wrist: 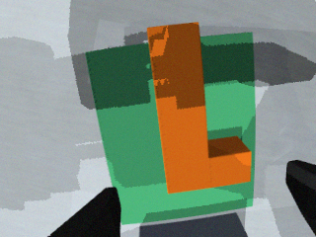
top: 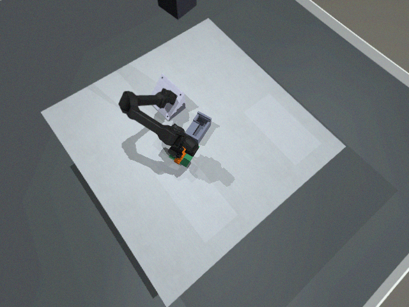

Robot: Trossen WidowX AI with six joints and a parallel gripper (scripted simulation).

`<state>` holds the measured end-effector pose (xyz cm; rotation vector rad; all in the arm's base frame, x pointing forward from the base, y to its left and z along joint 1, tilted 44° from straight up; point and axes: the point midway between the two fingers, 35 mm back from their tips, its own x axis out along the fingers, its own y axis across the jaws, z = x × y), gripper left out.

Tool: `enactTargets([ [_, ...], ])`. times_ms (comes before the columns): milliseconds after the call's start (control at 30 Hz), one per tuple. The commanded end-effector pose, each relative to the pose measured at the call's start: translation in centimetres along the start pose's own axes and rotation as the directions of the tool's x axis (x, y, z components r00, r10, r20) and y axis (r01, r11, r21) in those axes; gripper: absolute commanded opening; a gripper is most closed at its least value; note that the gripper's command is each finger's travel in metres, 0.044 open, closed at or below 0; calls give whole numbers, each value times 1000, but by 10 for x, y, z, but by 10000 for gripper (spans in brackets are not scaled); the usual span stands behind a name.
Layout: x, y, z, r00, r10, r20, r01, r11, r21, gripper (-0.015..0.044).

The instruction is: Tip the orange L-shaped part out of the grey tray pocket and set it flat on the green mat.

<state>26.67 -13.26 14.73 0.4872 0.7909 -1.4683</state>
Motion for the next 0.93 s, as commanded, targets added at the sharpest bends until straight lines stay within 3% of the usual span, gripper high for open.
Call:
enactTargets([
  [0, -42, 2, 0, 1000, 9, 1, -9, 1000, 1, 400],
  [100, -62, -1, 0, 1000, 8, 5, -8, 1000, 0, 400],
  [900, -57, 1, 1, 1000, 21, 11, -21, 1000, -1, 400],
])
